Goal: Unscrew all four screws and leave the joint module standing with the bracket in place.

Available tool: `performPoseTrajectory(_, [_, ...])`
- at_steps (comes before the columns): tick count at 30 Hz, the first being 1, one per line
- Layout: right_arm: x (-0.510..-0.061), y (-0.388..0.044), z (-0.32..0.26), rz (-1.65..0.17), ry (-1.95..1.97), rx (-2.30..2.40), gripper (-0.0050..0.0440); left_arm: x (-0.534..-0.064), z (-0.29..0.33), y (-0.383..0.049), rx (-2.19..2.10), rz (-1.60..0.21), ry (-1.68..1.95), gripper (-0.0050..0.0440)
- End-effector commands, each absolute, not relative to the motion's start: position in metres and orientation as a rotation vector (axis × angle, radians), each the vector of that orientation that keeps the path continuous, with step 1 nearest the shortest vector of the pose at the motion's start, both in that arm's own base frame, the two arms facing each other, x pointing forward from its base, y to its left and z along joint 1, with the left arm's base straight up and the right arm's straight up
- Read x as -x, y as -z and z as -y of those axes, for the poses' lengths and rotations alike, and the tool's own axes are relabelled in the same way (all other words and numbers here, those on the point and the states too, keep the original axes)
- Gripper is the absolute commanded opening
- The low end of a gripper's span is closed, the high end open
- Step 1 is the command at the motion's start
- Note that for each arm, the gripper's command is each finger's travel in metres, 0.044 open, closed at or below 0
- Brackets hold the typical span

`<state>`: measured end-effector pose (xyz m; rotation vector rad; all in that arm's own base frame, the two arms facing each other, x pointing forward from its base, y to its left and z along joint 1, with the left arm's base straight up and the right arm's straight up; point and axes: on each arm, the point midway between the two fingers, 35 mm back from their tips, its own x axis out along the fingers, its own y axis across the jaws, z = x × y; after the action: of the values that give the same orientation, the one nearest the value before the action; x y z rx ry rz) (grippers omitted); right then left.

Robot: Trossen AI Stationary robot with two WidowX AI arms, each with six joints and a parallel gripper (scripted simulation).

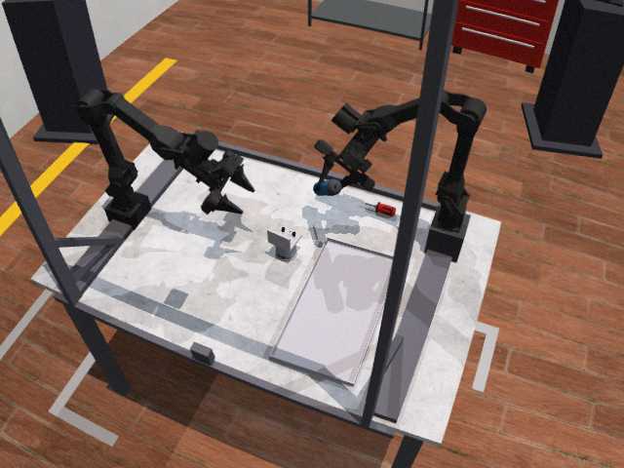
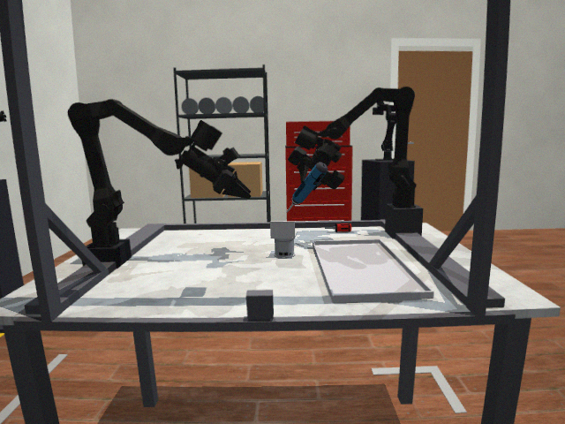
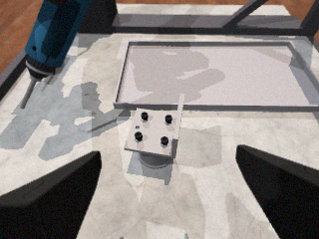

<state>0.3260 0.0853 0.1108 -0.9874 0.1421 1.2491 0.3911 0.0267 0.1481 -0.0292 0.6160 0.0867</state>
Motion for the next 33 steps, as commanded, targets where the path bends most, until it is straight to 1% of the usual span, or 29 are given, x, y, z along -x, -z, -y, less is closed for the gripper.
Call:
performPoseTrajectory(1, [-0.326, -0.117, -0.079, -0.097, -1.316, 1.123, 0.016, -0.393, -0.028, -0.161, 0.028, -0.585, -0.091, 0.04])
performPoseTrajectory(8, [-0.314, -0.104, -0.07, -0.088, -1.409, 1.271, 0.016, -0.395, -0.029, -0.152, 0.025, -0.585, -0.119, 0.04])
performPoseTrajectory(20, [-0.27, -0.06, -0.047, -0.046, -1.682, 1.735, 0.016, -0.417, -0.042, -0.157, 0.018, -0.379, -0.348, 0.04])
performPoseTrajectory(22, [-0.263, -0.052, -0.043, -0.038, -1.725, 1.82, 0.016, -0.419, -0.043, -0.158, 0.024, -0.341, -0.386, 0.04])
performPoseTrajectory(24, [-0.263, -0.052, -0.043, -0.038, -1.725, 1.82, 0.016, -0.419, -0.043, -0.158, 0.024, -0.341, -0.386, 0.04])
performPoseTrajectory(29, [-0.244, -0.031, -0.033, -0.018, -1.83, 2.029, 0.016, -0.42, -0.047, -0.161, 0.046, -0.25, -0.477, 0.04])
performPoseTrajectory(33, [-0.231, -0.016, -0.026, -0.003, -1.9, 2.178, 0.016, -0.42, -0.048, -0.163, 0.058, -0.211, -0.515, 0.04])
